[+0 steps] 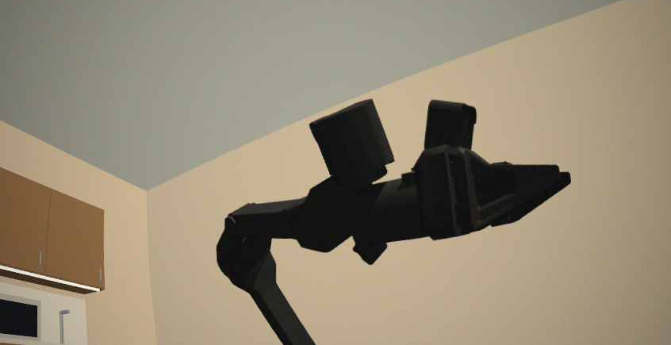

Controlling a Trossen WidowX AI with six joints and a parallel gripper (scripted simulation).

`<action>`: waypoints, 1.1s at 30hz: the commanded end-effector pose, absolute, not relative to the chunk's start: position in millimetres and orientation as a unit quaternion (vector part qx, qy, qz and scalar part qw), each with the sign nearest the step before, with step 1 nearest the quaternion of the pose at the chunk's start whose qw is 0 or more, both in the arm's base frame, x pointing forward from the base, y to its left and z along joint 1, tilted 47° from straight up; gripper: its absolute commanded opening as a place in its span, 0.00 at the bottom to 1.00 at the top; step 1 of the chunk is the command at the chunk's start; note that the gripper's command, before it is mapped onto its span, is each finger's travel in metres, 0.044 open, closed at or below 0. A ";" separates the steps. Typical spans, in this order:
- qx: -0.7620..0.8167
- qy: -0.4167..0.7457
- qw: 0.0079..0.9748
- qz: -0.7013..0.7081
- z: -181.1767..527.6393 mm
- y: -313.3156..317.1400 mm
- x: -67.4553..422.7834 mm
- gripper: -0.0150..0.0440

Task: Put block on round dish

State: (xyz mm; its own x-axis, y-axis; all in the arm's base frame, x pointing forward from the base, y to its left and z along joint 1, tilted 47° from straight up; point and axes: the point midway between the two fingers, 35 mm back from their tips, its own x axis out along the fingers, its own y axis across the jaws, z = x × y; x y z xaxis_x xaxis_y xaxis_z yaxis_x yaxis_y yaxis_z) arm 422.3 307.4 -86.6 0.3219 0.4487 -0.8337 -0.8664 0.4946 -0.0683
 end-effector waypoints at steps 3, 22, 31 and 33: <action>-0.249 0.457 0.769 0.370 -86.5 294.5 401.1 1.00; -0.233 0.599 0.760 0.099 -69.8 219.3 319.8 1.00; -0.243 0.598 0.762 -0.050 -44.2 175.2 282.7 1.00; -0.247 0.590 0.764 -0.082 -36.9 165.1 275.1 1.00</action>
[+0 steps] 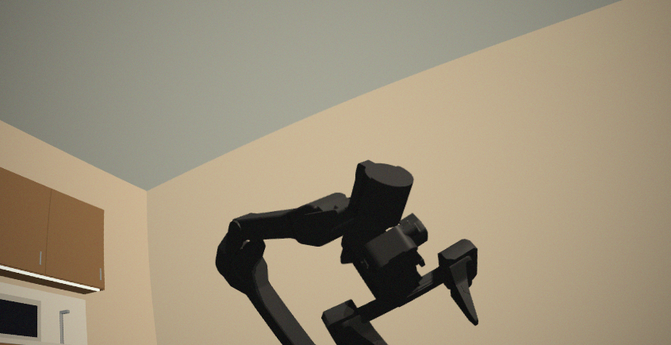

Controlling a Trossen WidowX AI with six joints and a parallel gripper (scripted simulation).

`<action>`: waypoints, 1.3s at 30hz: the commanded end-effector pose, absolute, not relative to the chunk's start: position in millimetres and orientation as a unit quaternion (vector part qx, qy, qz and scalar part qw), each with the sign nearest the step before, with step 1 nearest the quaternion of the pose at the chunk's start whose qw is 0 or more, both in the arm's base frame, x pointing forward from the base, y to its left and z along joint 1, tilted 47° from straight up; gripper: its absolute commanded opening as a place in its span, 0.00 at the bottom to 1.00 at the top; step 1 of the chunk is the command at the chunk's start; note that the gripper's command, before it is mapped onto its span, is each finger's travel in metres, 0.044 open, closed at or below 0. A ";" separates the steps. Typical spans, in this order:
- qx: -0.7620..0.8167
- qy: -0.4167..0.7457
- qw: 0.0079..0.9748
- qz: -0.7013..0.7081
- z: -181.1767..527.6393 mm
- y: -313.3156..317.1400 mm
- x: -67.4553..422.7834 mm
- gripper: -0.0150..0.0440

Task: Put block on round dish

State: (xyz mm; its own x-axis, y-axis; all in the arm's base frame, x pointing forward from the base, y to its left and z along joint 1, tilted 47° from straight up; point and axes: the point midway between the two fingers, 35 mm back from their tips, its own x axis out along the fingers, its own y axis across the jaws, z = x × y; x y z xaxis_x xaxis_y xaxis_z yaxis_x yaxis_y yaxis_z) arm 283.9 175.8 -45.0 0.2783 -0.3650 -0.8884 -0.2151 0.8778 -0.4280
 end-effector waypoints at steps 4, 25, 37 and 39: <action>-0.255 0.568 0.770 -0.142 -21.0 145.3 261.0 1.00; -0.292 0.349 0.831 -0.318 71.7 70.3 216.5 1.00; -0.381 0.451 0.750 -0.299 76.0 45.7 234.1 1.00; -0.398 0.472 0.731 -0.291 77.0 40.0 237.6 1.00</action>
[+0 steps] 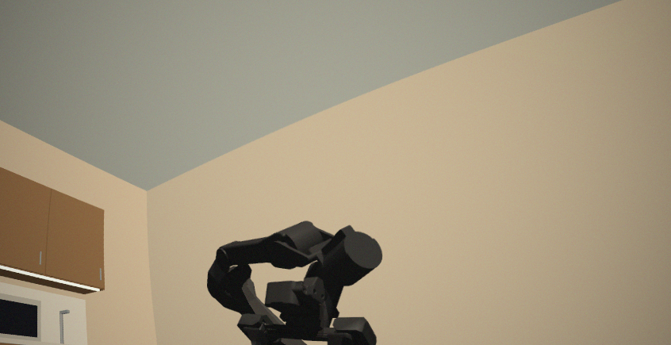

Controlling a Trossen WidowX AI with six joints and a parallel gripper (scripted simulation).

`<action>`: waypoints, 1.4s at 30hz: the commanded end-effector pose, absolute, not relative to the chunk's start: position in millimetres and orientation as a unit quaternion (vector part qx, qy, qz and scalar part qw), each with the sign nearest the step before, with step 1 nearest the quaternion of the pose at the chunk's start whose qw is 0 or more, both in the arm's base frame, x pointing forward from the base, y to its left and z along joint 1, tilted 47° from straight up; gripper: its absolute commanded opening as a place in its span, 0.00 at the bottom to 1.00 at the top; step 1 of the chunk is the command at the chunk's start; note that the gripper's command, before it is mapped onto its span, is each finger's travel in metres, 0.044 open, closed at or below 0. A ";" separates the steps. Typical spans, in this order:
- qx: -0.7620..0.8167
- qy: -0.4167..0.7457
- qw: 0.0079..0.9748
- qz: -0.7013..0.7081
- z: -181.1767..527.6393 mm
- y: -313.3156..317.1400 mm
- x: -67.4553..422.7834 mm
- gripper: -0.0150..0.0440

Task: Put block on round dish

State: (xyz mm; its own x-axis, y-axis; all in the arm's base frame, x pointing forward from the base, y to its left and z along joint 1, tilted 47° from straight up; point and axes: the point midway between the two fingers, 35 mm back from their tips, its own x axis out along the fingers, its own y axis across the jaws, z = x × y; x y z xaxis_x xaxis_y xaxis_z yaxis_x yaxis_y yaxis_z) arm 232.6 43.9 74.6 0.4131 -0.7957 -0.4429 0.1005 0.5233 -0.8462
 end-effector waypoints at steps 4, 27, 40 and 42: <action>-0.429 0.514 0.692 -0.269 79.3 28.0 244.2 1.00; -0.533 0.702 0.470 -0.047 97.8 -59.0 270.1 1.00; -0.554 0.739 0.361 0.126 113.6 -118.6 270.2 1.00; -0.556 0.740 0.348 0.150 116.1 -127.1 269.1 1.00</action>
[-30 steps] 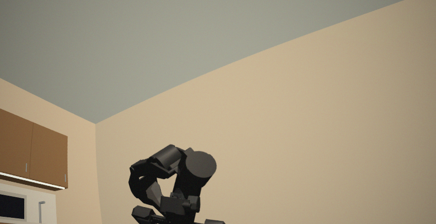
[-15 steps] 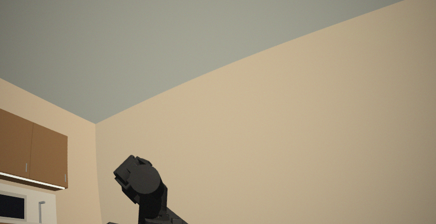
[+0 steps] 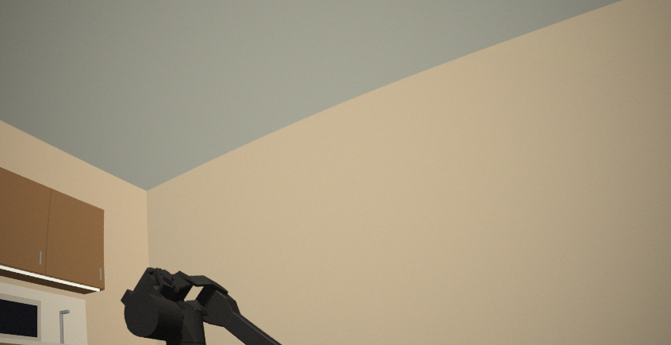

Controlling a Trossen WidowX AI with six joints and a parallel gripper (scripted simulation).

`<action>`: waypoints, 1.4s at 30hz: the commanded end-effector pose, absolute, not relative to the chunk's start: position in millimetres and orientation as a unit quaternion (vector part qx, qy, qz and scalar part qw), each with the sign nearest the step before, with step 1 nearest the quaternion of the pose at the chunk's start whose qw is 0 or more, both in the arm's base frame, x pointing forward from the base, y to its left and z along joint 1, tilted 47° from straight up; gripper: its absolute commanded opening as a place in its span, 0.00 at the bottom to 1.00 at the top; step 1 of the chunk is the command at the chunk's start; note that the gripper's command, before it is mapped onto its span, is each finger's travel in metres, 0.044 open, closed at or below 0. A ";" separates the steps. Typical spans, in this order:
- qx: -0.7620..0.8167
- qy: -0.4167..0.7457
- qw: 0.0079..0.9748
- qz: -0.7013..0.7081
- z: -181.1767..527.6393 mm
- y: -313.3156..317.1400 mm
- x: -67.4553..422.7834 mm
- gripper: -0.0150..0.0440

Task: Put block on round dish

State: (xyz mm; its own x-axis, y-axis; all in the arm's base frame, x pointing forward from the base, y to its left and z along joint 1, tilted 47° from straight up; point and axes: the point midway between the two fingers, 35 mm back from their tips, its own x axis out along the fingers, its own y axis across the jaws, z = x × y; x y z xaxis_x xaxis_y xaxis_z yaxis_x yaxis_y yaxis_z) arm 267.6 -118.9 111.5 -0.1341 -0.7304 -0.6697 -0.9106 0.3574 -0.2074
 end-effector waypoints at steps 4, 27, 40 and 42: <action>-0.556 0.740 0.343 0.159 116.9 -130.1 268.7 1.00; -0.556 0.739 0.344 0.159 87.9 -159.9 264.3 1.00; -0.557 0.740 0.344 0.159 74.0 -175.0 260.6 1.00; -0.557 0.740 0.343 0.158 72.0 -177.3 259.9 1.00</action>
State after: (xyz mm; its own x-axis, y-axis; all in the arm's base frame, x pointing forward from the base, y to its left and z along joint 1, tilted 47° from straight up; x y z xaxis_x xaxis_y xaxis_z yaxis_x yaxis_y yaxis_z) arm 261.8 -175.2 75.2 -0.1418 -0.7129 -0.6868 -0.9302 0.3333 -0.1539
